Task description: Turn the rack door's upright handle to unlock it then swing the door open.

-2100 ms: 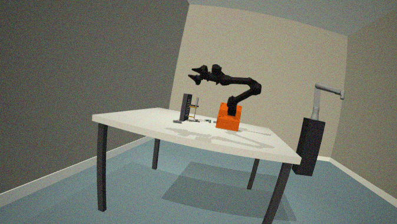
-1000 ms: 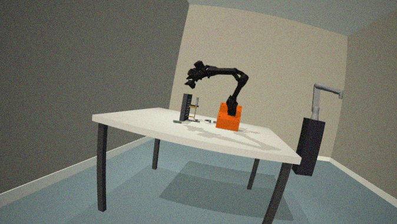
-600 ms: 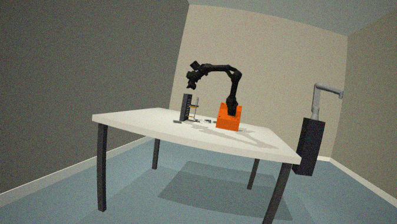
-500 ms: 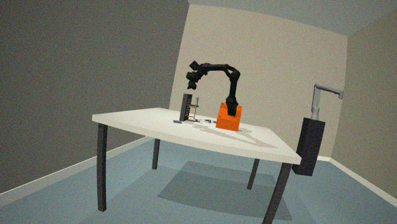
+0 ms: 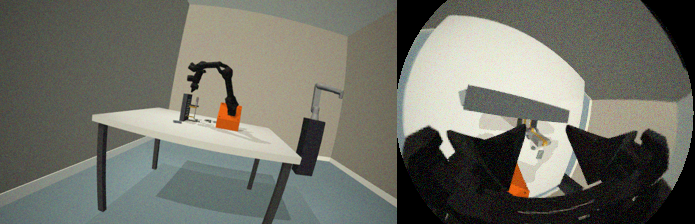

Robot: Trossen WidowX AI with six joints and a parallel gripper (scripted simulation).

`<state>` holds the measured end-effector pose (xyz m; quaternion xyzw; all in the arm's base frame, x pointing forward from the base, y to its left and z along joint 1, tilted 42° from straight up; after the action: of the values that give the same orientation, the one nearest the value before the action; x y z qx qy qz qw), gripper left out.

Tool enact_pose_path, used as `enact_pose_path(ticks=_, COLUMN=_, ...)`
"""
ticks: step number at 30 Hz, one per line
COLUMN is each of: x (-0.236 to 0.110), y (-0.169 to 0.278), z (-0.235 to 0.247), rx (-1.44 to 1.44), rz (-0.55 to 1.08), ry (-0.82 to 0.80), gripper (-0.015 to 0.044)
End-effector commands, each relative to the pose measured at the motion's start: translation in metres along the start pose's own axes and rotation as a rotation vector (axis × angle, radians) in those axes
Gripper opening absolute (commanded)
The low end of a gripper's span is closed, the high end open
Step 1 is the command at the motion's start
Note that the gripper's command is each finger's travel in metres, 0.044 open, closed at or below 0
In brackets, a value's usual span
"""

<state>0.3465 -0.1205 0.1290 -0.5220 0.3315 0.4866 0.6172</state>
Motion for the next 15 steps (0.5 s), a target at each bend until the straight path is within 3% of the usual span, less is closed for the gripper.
enact_pose_path(ticks=1, x=0.008, y=0.008, z=-0.01, rx=0.026, rz=0.069, ry=-0.073, gripper=0.0288)
enact_pose_path(ticks=15, x=0.026, y=0.035, z=-0.038, rx=0.133, rz=0.232, ry=-0.313, gripper=0.0288)
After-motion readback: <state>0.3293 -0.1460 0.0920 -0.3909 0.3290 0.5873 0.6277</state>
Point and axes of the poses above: the point midway between the two fingers, 35 mm back from their tips, its own x axis out along the fingers, its own z axis across the jaws, y = z × x, the point moved 3 cm from there along -x, back along the fingers, and after that the axes turned 6 degrees about x, right-handed, at the moved point
